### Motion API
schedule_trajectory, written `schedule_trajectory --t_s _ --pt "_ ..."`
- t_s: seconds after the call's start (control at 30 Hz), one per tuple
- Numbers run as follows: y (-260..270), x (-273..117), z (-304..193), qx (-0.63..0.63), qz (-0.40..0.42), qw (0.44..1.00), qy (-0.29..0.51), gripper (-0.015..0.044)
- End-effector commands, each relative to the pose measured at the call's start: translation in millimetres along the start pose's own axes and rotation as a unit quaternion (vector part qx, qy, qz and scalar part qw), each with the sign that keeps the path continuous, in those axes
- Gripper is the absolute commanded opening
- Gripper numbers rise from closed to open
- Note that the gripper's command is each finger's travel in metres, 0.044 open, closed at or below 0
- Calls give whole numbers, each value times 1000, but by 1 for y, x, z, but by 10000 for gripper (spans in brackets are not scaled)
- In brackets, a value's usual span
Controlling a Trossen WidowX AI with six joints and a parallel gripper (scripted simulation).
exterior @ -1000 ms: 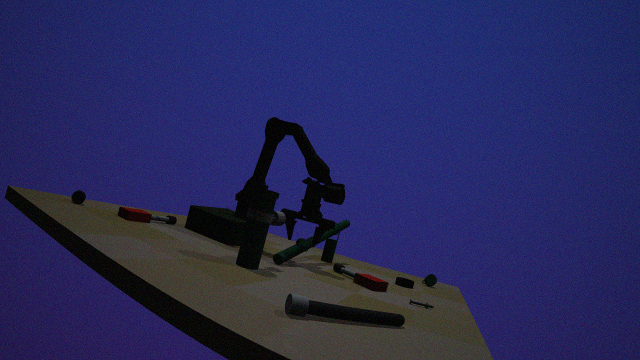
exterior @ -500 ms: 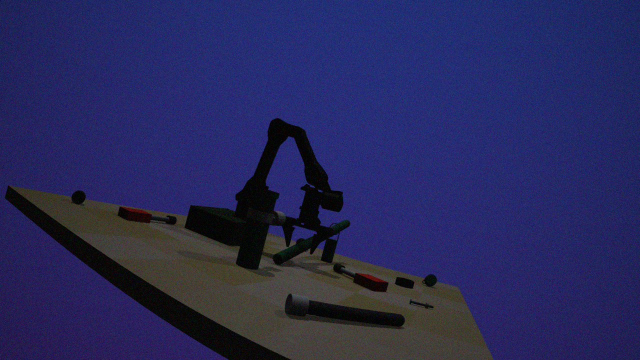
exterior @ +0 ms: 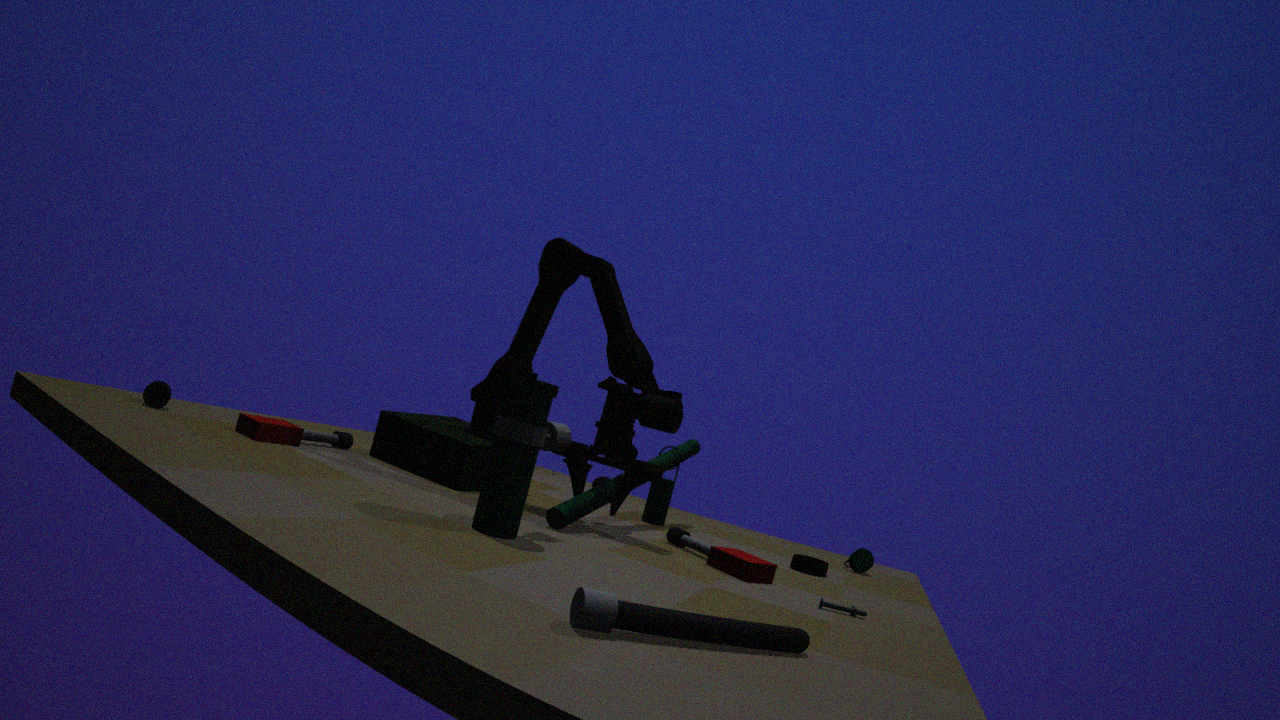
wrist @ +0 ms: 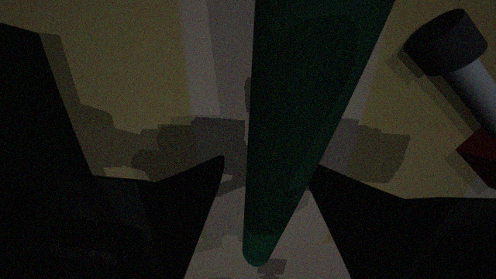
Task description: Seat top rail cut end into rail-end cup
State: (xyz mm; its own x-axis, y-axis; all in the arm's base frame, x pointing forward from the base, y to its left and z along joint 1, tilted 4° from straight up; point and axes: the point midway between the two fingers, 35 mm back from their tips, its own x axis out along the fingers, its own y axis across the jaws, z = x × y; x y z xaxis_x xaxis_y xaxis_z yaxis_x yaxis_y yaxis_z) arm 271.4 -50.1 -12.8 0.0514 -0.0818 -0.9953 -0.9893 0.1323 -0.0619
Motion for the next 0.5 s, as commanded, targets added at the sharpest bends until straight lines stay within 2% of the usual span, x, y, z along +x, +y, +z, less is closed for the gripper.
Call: schedule_trajectory --t_s 0.0,0.07,0.33,0.47 --pt "1 1 1 -3 1 1000 -3 230" --pt "1 1 1 -3 1 1000 -3 177" --pt "1 1 1 -3 1 1000 -3 124" --pt "0 -3 0 -3 1 1000 -3 19"
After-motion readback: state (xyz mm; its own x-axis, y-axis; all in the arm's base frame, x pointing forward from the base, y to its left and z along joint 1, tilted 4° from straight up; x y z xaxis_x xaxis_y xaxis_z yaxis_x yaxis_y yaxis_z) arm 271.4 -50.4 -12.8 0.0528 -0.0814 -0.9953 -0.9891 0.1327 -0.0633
